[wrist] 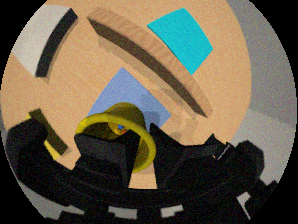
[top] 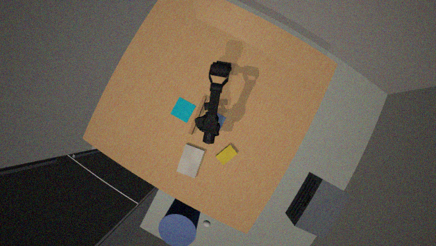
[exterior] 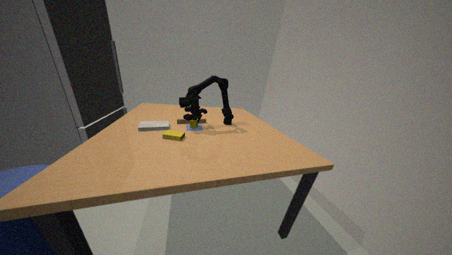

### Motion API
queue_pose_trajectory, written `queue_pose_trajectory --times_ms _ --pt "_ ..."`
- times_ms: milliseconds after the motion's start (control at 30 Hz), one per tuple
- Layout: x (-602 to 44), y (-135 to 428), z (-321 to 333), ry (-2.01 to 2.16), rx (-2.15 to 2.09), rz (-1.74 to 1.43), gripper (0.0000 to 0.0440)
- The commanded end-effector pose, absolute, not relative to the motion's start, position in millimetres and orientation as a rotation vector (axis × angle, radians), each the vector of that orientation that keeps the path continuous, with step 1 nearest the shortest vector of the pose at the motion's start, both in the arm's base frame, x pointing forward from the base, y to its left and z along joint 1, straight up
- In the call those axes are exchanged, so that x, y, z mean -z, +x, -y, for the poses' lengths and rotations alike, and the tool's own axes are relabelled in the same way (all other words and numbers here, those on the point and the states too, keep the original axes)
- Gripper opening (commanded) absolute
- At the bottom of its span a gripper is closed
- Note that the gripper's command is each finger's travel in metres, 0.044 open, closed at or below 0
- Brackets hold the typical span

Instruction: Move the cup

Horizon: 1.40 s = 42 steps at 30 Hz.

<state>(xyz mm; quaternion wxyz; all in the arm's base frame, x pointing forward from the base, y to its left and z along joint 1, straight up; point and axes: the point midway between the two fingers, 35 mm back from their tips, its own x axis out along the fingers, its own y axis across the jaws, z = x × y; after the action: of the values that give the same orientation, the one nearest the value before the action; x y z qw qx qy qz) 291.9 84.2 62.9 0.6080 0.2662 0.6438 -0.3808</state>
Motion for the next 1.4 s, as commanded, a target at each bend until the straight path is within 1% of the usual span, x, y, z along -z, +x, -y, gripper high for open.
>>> queue_pose_trajectory --times_ms 0,567,800,1033,1367 --pt "-60.3 287.5 -78.2 0.591 0.883 -1.493 0.0001" --pt "-105.5 290.6 -67.0 0.707 0.882 -1.422 0.0000" --pt "-130.5 295.3 -57.9 0.787 0.898 -1.369 0.0008" --pt "-149.0 303.4 -46.7 0.857 0.912 -1.311 0.0000" --pt "-163.5 320.1 -19.4 0.946 0.934 -1.211 0.0000"
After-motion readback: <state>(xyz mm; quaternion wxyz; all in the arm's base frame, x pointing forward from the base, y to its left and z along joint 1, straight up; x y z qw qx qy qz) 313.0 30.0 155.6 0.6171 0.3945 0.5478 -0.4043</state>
